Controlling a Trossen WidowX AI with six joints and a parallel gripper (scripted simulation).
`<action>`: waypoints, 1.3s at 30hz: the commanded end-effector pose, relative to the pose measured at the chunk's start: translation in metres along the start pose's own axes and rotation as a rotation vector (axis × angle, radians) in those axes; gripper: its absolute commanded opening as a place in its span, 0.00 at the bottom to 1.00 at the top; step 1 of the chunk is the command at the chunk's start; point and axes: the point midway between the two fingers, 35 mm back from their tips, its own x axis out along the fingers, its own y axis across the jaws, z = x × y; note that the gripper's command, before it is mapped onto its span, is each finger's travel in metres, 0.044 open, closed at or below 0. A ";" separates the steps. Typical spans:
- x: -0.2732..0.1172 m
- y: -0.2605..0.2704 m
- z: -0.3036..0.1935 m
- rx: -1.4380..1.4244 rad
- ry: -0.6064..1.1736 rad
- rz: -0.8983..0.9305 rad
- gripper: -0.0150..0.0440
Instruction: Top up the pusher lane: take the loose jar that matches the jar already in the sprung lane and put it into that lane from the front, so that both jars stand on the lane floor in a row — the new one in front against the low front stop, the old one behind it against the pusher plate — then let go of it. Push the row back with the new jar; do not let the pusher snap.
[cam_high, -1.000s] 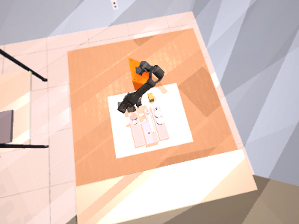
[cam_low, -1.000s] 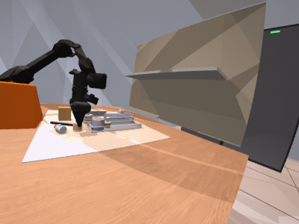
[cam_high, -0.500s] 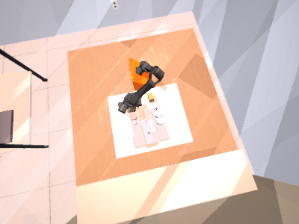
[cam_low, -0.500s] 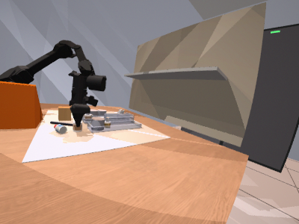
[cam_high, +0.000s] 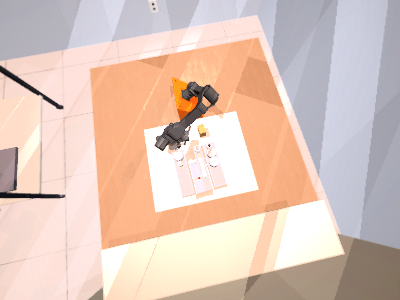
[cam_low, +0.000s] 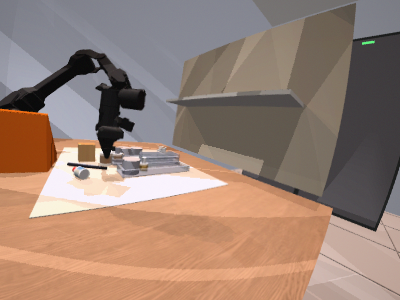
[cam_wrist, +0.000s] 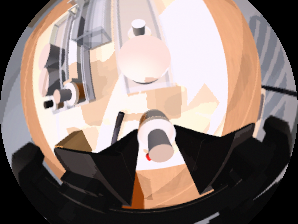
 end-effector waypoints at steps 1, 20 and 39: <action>-0.027 -0.001 0.003 -0.009 -0.003 -0.010 0.25; -0.045 0.058 0.017 -0.033 -0.004 -0.018 0.25; -0.005 0.128 0.016 -0.069 -0.002 0.002 0.25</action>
